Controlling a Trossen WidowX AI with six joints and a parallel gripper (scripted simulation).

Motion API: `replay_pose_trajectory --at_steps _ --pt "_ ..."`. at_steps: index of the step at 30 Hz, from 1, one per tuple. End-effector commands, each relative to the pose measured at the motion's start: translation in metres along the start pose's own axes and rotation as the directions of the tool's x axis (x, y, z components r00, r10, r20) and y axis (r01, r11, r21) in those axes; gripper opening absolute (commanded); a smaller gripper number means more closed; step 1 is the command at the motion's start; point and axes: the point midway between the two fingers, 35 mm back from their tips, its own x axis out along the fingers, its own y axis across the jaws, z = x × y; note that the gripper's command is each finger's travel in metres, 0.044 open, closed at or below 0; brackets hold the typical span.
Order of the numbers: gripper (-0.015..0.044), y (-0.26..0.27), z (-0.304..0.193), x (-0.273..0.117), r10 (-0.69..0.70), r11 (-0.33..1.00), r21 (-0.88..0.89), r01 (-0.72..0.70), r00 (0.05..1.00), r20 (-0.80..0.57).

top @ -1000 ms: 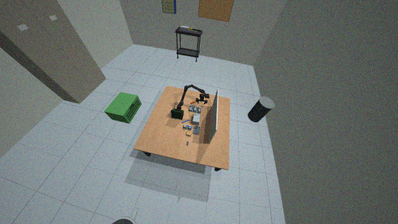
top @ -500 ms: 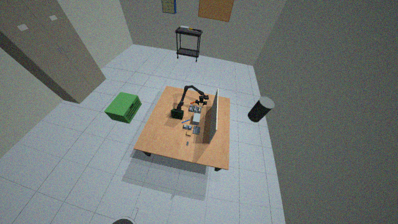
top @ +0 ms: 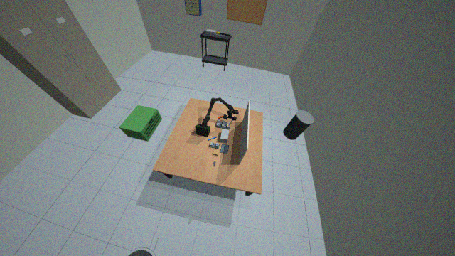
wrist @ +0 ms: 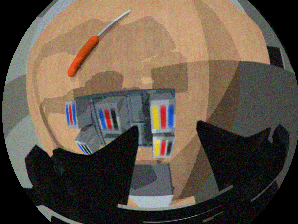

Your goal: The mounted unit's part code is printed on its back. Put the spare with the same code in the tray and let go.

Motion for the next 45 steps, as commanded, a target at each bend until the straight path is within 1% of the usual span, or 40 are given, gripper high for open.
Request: replay_pose_trajectory --at_steps 1,36,45 --pt "0.0300 0.000 -0.003 0.009 0.002 1.000 0.006 -0.002 1.000 -0.007" --pt "0.0300 0.003 -0.005 0.066 0.002 1.000 0.006 -0.002 1.000 -0.003" --pt "0.0300 0.004 -0.005 0.069 0.002 1.000 0.007 -0.002 1.000 -0.002"
